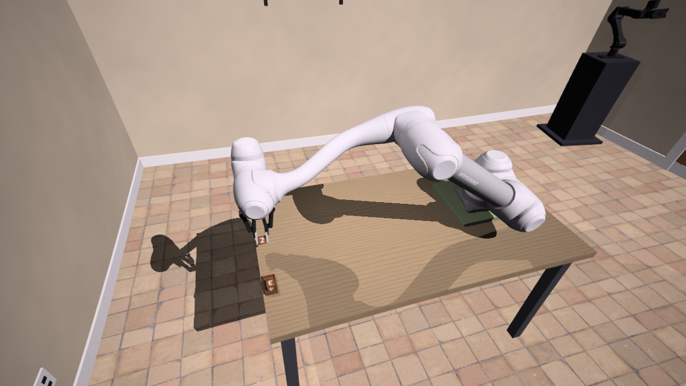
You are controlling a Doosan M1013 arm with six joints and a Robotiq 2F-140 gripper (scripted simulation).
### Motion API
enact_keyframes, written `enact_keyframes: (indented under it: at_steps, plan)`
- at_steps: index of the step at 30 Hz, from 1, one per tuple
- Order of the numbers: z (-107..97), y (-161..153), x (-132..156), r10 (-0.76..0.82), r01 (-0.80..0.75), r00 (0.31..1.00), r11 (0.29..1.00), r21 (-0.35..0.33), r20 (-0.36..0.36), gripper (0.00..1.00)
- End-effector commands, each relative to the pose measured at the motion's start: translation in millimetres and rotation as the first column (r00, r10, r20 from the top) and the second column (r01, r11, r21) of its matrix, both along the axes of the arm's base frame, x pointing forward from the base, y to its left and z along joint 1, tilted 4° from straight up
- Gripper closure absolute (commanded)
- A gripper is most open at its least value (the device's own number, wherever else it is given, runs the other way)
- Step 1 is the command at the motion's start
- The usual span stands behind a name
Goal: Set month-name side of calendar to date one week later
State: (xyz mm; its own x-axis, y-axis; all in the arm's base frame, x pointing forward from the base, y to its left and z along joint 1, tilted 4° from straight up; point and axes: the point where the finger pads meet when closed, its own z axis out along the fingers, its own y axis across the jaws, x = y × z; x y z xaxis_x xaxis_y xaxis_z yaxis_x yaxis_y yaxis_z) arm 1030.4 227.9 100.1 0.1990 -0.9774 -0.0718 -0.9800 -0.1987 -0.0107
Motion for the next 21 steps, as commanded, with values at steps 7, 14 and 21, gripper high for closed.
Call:
enact_keyframes:
  at_steps: [7, 14, 21]
  plan:
    - [-2.3, -2.0, -0.6, 0.005, 0.002, 0.999, 0.985, 0.173, -0.04, 0.75]
    - [-0.8, -6.6, 1.4, 0.009, 0.004, 0.999, 0.968, 0.25, -0.05, 0.75]
    - [-3.6, -6.8, 0.5, 0.015, 0.009, 0.997, 0.945, 0.328, -0.071, 0.75]
